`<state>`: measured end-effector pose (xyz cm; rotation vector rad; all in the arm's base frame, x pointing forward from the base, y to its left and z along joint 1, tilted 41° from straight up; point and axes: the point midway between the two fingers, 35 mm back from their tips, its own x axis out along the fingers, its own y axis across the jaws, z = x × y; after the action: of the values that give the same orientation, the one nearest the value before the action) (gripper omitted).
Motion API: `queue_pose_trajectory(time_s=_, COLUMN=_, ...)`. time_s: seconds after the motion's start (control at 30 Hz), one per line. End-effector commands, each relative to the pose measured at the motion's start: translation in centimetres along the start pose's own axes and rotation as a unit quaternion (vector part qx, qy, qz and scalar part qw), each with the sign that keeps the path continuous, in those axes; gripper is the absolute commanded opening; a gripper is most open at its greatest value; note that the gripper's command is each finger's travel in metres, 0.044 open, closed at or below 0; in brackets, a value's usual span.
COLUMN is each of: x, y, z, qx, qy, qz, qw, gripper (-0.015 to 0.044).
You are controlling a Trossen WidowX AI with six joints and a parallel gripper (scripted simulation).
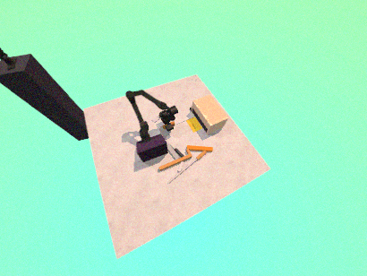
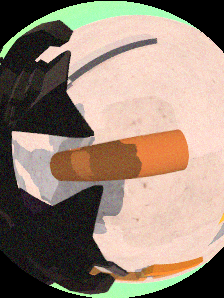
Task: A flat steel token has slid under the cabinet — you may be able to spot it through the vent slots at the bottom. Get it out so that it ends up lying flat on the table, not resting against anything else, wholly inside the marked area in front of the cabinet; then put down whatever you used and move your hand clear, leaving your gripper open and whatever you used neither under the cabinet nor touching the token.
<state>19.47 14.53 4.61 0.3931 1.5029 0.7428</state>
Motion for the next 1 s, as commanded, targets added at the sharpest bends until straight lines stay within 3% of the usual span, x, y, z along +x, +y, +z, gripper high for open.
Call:
queue_pose_trajectory(time_s=0.0, x=0.12, y=0.01, z=0.0, qx=0.0, qy=-0.002, qz=0.0, qw=1.0, gripper=0.027)
queue_pose_trajectory(time_s=0.4, x=0.49, y=-0.02, z=-0.13, qx=0.001, qy=-0.002, qz=0.0, qw=1.0, gripper=0.027)
queue_pose_trajectory(time_s=0.57, x=0.25, y=0.03, z=-0.02, qx=-0.001, qy=-0.002, qz=0.0, qw=1.0, gripper=0.0139)
queue_pose_trajectory(time_s=0.83, x=0.25, y=0.03, z=-0.02, qx=-0.001, qy=-0.002, qz=0.0, qw=1.0, gripper=0.0085)
queue_pose_trajectory(time_s=0.97, x=0.25, y=0.03, z=-0.02, qx=-0.001, qy=-0.002, qz=0.0, qw=1.0, gripper=0.0)
